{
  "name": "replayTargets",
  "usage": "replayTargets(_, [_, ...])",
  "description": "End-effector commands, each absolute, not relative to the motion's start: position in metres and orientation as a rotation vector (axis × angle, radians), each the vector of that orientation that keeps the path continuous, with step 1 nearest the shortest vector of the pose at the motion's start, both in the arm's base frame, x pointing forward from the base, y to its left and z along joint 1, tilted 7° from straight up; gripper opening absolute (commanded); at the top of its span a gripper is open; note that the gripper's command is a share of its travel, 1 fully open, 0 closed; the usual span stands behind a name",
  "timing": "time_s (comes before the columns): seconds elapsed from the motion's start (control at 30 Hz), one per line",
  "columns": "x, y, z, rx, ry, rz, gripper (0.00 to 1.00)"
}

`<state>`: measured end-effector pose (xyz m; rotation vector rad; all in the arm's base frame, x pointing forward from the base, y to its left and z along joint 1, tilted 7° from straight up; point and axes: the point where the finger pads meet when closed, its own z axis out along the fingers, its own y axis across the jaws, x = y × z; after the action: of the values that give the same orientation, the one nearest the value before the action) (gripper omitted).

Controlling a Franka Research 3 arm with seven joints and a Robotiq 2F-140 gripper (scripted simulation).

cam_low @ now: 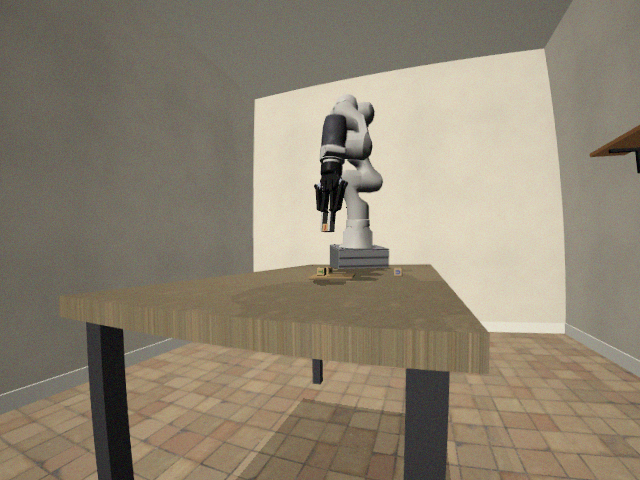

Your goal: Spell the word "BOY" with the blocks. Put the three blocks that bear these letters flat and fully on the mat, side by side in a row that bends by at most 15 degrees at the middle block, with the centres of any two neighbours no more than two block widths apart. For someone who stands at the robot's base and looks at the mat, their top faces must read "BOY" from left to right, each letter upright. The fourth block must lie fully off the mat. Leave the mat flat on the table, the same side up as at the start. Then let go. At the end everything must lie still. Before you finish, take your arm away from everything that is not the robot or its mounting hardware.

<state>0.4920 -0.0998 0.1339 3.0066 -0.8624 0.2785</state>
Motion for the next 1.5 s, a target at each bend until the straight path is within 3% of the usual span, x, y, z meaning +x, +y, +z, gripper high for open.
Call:
replayTargets(0.0, [0.493,-0.1,0.133,2.954,-1.074,0.279,0.13])
replayTargets(1.47, [0.49,-0.093,0.107,2.528,-1.978,0.182,0.13])
